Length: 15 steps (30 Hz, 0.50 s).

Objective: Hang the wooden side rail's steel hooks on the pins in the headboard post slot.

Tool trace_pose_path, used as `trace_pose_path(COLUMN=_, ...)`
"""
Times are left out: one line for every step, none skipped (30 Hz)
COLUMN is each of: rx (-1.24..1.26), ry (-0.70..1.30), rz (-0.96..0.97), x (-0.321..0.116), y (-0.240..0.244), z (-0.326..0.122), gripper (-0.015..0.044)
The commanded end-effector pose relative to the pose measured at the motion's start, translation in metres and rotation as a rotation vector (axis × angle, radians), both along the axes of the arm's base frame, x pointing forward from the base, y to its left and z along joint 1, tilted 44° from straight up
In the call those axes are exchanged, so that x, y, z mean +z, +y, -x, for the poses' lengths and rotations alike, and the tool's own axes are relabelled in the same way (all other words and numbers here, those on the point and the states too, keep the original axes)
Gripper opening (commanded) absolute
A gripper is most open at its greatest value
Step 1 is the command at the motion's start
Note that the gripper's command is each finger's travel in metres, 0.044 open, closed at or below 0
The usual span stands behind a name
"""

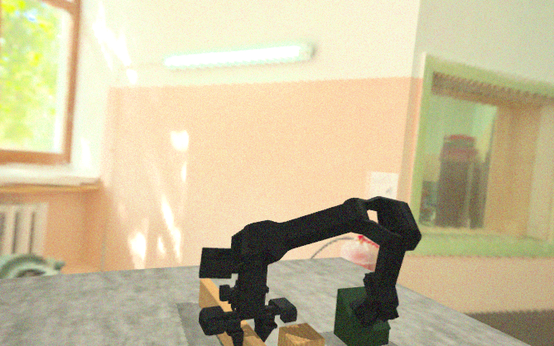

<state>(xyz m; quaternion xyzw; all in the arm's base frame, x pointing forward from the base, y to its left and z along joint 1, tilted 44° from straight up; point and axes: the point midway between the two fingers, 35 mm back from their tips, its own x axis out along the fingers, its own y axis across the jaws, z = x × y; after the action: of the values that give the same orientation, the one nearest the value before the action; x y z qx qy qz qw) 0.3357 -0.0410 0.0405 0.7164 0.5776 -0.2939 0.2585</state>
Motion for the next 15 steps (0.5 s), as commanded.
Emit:
trace_pose_path(rx=-0.009, ry=-0.008, rz=0.009, x=0.0047, y=-0.0032, z=-0.0018, gripper=0.0000)
trace_pose_path(rx=-0.009, ry=-0.008, rz=0.009, x=0.0049, y=-0.0032, z=-0.0019, gripper=0.0000)
trace_pose_path(rx=-0.009, ry=-0.008, rz=0.009, x=0.0051, y=-0.0032, z=-0.0020, gripper=0.0000)
trace_pose_path(rx=-0.009, ry=-0.008, rz=0.009, x=0.0052, y=-0.0032, z=-0.0021, gripper=0.0000)
trace_pose_path(rx=-0.009, ry=-0.008, rz=0.009, x=0.0054, y=-0.0032, z=-0.0022, gripper=0.0000)
trace_pose_path(rx=-0.009, ry=-0.008, rz=0.009, x=0.0055, y=-0.0032, z=-0.0023, gripper=0.0000)
trace_pose_path(rx=-0.009, ry=-0.008, rz=0.009, x=0.0056, y=-0.0032, z=-0.0024, gripper=0.0000)
trace_pose_path(rx=-0.009, ry=-0.008, rz=0.009, x=0.0057, y=-0.0031, z=-0.0026, gripper=0.0000)
trace_pose_path(rx=-0.009, ry=-0.008, rz=0.009, x=0.0058, y=-0.0030, z=-0.0027, gripper=0.0000)
trace_pose_path(rx=-0.009, ry=-0.008, rz=0.009, x=0.0059, y=-0.0030, z=-0.0028, gripper=0.0000)
trace_pose_path(rx=-0.009, ry=-0.008, rz=0.009, x=0.0060, y=-0.0029, z=-0.0029, gripper=0.0000)
trace_pose_path(rx=-0.009, ry=-0.008, rz=0.009, x=0.0060, y=-0.0028, z=-0.0030, gripper=0.0000)
trace_pose_path(rx=-0.009, ry=-0.008, rz=0.009, x=0.0061, y=-0.0028, z=-0.0032, gripper=0.0000)
trace_pose_path(rx=-0.009, ry=-0.008, rz=0.009, x=0.0062, y=-0.0027, z=-0.0032, gripper=0.0000)
trace_pose_path(rx=-0.009, ry=-0.008, rz=0.009, x=0.0063, y=-0.0026, z=-0.0032, gripper=0.0000)
